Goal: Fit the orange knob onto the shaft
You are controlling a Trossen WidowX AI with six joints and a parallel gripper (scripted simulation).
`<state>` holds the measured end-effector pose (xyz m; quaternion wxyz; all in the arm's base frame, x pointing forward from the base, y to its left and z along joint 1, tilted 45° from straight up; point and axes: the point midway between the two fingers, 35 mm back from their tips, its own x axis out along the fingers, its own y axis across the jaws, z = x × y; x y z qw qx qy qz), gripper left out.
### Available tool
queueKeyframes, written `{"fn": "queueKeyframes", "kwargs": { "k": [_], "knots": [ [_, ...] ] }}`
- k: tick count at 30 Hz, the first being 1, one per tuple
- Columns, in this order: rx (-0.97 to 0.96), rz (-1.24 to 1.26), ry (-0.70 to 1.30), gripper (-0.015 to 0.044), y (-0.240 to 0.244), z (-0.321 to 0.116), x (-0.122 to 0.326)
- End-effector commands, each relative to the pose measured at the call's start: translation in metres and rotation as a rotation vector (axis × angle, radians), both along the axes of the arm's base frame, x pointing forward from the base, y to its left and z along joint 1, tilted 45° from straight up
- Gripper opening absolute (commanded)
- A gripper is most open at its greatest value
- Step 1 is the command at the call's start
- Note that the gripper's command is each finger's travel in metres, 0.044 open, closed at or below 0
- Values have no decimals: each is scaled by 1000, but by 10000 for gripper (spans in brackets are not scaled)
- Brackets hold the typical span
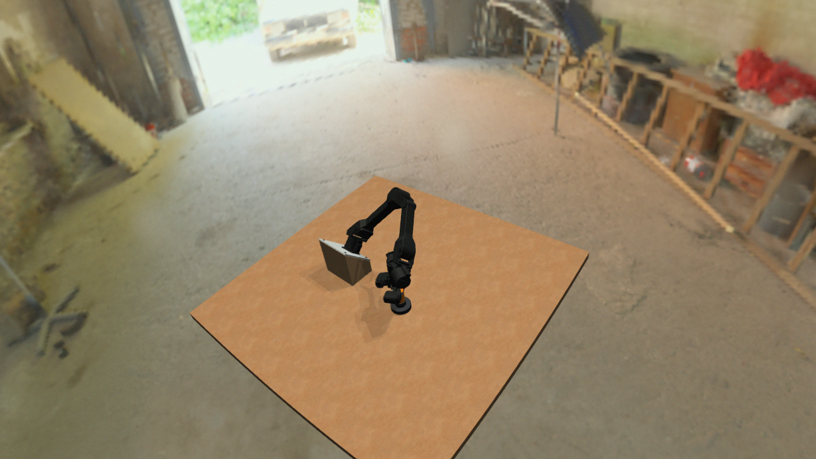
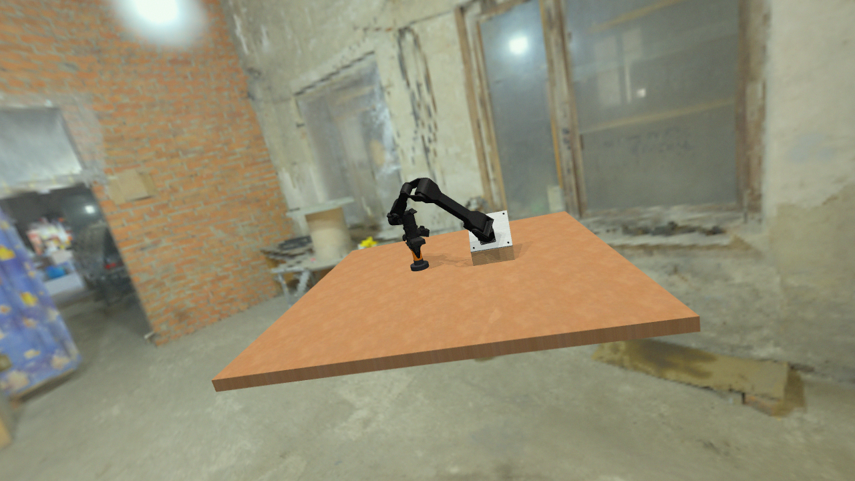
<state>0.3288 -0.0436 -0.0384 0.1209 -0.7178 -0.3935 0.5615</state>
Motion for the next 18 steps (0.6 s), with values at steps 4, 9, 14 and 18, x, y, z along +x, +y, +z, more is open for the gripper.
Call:
{"fn": "queueKeyframes", "kwargs": {
  "k": [4, 9, 14, 18],
  "knots": [
    [0, -1, 0, 368, 0, 0, 0],
    [0, -1, 0, 440, 0, 0, 0],
    [0, -1, 0, 440, 0, 0, 0],
    [-4, -2, 0, 440, -17, 15, 1]
  ]
}}
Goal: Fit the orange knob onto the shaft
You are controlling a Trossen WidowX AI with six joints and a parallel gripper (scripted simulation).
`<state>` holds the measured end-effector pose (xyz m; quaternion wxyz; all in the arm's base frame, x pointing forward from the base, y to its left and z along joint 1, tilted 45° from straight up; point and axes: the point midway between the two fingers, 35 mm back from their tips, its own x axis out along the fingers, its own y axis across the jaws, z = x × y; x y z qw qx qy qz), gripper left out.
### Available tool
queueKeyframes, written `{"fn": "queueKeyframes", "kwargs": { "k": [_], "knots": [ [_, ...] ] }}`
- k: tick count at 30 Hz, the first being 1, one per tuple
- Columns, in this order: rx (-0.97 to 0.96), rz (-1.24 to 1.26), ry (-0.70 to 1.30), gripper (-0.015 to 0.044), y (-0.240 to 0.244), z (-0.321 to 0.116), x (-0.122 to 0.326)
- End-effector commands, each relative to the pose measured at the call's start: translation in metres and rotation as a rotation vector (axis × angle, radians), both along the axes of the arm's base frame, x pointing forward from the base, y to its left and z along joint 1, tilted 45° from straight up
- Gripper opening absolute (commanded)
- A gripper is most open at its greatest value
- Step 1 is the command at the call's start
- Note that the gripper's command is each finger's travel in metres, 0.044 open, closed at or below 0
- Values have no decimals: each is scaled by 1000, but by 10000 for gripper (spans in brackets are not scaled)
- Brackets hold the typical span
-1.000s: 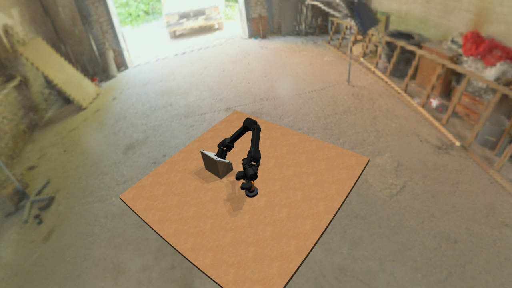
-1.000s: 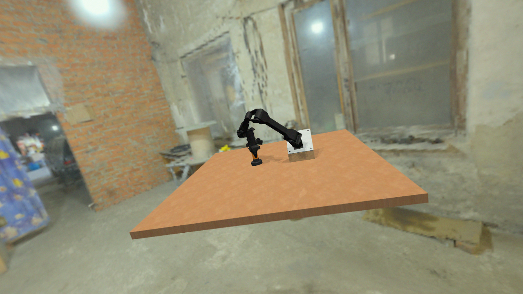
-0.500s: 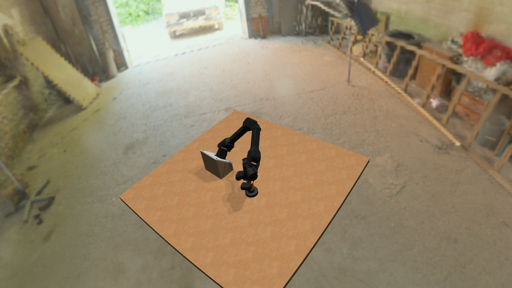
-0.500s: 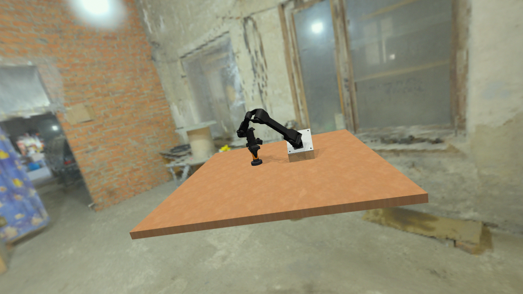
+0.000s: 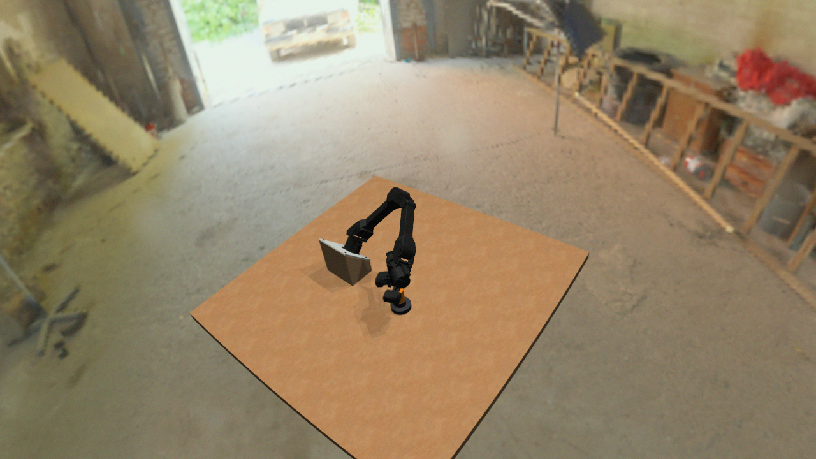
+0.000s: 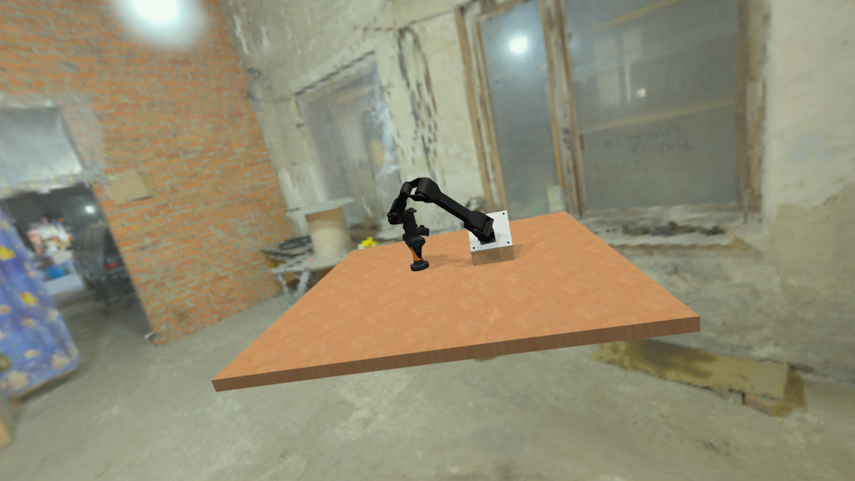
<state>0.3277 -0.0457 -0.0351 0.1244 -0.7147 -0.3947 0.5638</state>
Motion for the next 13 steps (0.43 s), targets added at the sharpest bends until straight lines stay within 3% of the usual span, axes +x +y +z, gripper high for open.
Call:
{"fn": "queueKeyframes", "kwargs": {
  "k": [1, 5, 13],
  "knots": [
    [-10, -3, -9, 440, -27, 23, 2],
    [-10, -2, -7, 440, -65, 62, -5],
    [-10, -2, -8, 440, -68, 63, -3]
  ]
}}
